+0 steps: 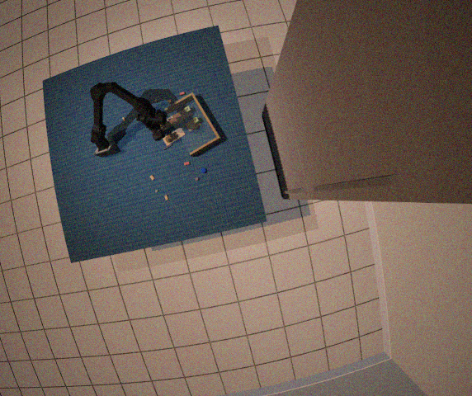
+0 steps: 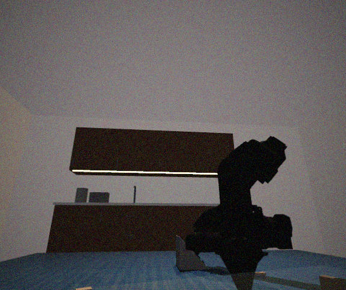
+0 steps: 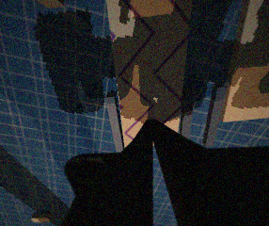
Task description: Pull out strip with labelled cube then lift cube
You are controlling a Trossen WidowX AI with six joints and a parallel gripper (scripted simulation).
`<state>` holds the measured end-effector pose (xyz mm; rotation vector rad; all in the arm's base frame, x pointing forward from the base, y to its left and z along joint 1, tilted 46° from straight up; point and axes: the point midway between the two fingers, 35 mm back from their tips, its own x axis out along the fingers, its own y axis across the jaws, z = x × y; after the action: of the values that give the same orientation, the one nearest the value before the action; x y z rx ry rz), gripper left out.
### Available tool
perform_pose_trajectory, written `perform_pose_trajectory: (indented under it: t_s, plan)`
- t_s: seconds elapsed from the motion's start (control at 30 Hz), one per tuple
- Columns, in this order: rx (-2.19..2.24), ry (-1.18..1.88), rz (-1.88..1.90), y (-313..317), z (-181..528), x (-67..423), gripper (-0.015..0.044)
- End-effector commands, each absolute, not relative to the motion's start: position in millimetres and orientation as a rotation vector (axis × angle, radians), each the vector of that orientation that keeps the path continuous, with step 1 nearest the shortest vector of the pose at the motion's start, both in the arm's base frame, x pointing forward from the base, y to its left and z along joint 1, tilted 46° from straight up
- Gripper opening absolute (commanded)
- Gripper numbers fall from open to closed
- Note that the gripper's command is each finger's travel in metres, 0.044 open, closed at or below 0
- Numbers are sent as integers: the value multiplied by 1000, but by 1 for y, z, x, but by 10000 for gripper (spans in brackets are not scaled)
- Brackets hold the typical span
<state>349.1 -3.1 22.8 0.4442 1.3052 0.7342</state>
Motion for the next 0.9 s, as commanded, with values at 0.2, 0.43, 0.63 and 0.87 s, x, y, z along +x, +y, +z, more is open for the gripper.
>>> perform_pose_trajectory:
  t_s: [0.2, 0.43, 0.63, 0.87]
  plan:
    - [447, 1318, 738, -4, 16, 330, 0]
    - [447, 1318, 737, -5, 13, 320, 0]
    - [447, 1319, 737, -6, 10, 310, 0]
    - [447, 1319, 737, -7, 7, 300, 0]
